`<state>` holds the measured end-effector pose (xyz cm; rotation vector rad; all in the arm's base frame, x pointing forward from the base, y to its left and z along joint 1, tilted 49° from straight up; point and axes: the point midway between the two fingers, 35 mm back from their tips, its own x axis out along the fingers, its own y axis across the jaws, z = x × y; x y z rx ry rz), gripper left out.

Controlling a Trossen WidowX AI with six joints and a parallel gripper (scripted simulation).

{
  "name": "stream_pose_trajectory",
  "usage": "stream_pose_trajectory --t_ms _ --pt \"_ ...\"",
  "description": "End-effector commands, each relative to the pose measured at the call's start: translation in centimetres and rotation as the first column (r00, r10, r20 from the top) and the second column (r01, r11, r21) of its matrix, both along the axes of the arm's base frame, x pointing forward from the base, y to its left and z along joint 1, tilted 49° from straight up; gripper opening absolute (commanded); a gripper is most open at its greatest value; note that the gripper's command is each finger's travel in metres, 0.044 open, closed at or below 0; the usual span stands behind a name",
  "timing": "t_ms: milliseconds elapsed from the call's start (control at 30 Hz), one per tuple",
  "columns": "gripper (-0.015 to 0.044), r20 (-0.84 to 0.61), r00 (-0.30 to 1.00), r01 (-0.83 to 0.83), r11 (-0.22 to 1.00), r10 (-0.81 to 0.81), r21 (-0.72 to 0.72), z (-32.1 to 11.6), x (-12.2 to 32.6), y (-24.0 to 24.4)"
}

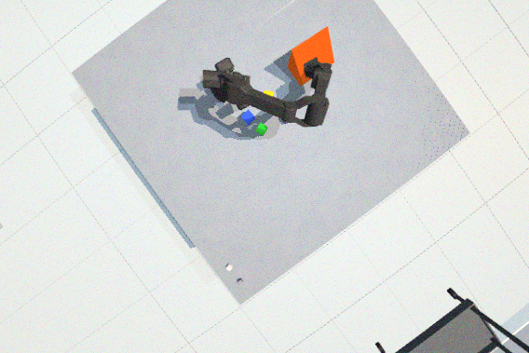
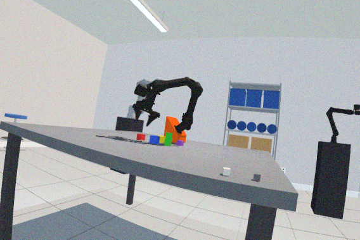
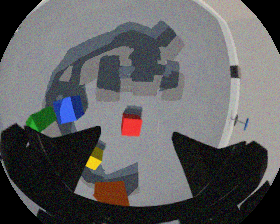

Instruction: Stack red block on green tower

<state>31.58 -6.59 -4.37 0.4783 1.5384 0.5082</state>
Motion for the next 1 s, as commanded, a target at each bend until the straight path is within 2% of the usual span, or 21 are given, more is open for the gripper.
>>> stream_pose_trajectory --t_ms 0,133,333,567,967 --pt "0.044 -0.062 0.998 0.025 0.992 -0.017 0.127 -0.6 -1.2 -0.8" --pt "0.044 -0.095 0.995 0.053 0.976 -0.033 0.211 -0.7 -2.0 -1.5" --pt "0.044 -0.095 0.995 0.053 0.976 -0.033 0.211 -1.0 -1.9 -1.2" --pt "0.044 -0.094 0.995 0.053 0.976 -0.033 0.212 -3.8 -2.2 2.0" --pt "0.044 -0.094 0.995 0.053 0.976 -0.033 0.213 -4.4 -2.3 3.0"
